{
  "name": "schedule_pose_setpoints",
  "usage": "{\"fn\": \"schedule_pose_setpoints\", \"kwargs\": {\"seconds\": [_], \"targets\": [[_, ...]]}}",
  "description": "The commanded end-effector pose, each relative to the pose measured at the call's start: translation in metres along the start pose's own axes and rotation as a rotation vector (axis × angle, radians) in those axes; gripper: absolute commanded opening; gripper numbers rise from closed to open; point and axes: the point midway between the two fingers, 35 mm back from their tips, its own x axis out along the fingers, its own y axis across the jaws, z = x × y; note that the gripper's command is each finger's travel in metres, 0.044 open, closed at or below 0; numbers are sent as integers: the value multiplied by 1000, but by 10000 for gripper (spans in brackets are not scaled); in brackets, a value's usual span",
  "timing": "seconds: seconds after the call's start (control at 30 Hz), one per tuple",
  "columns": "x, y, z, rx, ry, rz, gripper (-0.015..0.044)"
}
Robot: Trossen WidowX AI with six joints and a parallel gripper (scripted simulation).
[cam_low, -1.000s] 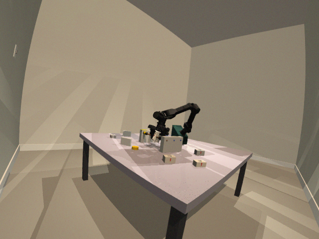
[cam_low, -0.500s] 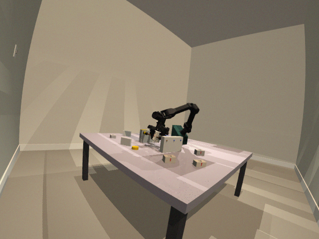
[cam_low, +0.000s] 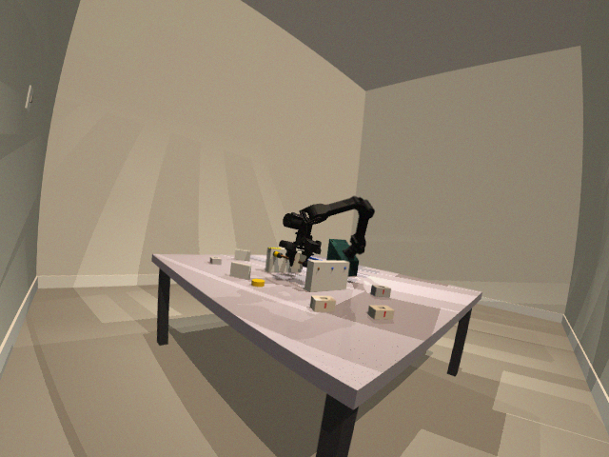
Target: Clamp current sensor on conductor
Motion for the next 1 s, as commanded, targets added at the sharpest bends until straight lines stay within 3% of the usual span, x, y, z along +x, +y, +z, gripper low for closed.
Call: {"fn": "schedule_pose_setpoints", "kwargs": {"seconds": [0.0,0.23,0.6,0.97], "targets": [[1,1,0,4,1,1,0],[1,1,0,3,3,23,0],[2,2,0,-4,1,240,0],[4,3,0,-3,0,242,0]]}}
